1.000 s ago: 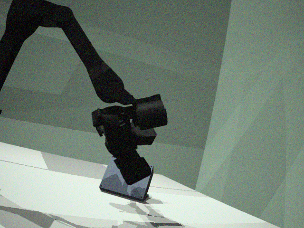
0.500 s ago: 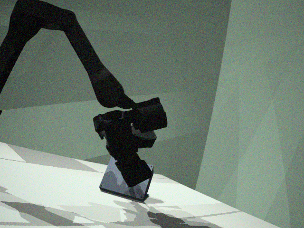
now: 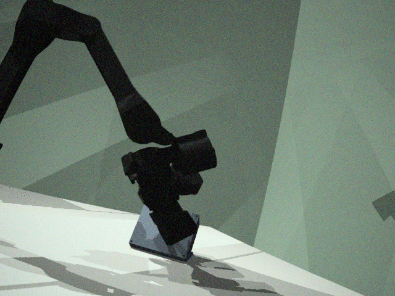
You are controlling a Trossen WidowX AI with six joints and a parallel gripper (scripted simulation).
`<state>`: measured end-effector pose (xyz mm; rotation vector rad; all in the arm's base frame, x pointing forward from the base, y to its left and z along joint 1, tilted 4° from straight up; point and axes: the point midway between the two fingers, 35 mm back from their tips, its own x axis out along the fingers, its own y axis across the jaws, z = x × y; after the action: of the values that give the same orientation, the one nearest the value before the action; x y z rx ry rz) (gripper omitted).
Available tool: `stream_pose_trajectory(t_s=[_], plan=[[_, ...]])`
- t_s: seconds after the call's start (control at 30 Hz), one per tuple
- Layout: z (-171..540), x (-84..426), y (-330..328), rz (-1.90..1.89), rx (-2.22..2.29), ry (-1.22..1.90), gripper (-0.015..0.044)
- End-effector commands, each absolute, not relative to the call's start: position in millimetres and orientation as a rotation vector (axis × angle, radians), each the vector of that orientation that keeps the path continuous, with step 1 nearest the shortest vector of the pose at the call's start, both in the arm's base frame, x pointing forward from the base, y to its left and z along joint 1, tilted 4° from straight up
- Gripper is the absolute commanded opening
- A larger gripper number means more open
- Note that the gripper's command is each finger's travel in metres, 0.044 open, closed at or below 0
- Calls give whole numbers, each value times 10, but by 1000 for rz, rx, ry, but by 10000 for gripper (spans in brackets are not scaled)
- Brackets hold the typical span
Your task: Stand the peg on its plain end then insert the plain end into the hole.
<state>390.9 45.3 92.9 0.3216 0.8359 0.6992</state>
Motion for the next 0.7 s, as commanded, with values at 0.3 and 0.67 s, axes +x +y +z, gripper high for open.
stream_pose_trajectory(t_s=[0.3, 0.67], plan=[[929, 3911, 456, 700, 319, 834, 0], [895, 3919, 472, 700, 320, 834, 0]])
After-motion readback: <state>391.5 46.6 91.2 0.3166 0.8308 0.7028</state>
